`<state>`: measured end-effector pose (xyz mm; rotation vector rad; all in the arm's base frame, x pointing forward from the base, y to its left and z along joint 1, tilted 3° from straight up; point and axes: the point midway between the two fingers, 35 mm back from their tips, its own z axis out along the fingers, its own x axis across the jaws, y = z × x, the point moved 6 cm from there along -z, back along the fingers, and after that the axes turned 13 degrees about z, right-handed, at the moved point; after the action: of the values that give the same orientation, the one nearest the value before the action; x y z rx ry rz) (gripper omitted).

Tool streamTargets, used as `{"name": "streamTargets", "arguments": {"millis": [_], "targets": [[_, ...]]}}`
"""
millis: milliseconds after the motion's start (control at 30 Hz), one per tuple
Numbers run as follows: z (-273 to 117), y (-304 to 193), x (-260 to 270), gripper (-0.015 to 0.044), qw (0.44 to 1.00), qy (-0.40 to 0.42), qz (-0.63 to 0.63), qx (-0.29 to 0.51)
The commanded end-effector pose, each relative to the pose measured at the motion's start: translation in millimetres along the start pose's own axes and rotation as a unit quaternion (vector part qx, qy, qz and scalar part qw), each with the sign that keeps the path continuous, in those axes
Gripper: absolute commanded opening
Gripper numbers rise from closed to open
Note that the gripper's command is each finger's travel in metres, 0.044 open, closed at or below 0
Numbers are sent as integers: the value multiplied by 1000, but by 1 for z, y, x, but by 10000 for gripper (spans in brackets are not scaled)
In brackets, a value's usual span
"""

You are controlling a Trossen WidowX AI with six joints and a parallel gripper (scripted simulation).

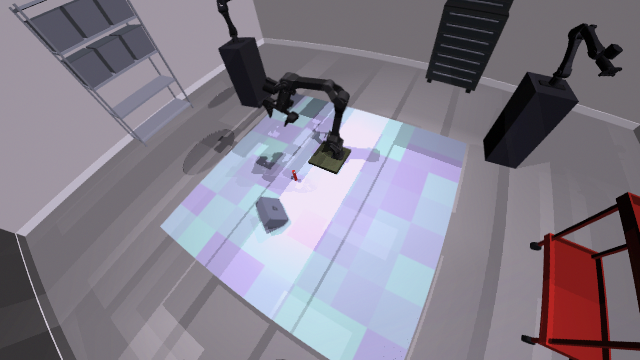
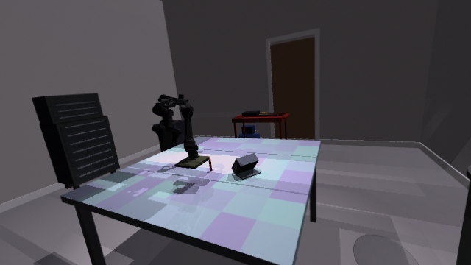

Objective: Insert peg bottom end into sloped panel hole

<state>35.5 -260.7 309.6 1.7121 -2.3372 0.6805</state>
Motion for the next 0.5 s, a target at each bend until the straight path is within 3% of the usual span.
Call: {"name": "streamTargets", "arguments": {"millis": [0, 467], "targets": [[10, -7, -7, 440, 1000, -17, -12, -5], [37, -40, -35, 440, 996, -69, -50, -8]]}}
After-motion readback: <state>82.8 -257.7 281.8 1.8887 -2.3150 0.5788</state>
